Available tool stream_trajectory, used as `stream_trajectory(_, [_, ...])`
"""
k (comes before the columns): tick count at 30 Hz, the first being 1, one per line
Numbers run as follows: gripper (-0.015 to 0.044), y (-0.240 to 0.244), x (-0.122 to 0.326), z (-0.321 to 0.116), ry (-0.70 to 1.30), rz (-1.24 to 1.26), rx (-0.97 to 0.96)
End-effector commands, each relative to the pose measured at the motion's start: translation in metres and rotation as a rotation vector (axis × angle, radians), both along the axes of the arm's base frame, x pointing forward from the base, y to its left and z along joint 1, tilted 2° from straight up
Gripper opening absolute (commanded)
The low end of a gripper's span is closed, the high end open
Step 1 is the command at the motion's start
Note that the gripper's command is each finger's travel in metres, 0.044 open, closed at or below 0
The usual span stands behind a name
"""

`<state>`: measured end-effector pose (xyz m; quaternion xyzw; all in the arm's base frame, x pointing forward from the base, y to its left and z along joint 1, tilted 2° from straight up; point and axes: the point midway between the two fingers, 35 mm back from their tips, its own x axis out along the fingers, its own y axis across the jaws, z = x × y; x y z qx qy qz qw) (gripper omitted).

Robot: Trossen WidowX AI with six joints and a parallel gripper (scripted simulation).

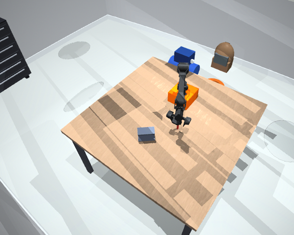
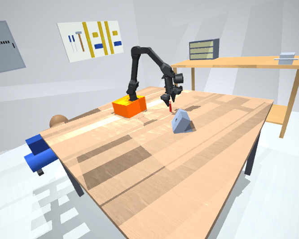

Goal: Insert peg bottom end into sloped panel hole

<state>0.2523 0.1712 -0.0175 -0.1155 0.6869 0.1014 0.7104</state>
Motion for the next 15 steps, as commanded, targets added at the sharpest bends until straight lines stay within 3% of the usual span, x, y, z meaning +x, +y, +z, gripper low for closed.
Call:
stream_trajectory(1, [0.044, -0.003, -0.0054, -0.013, 0.022, -0.002, -0.008])
stream_trajectory(15, [0.044, -0.0038, -0.006, -0.0217, 0.022, -0.002, -0.008])
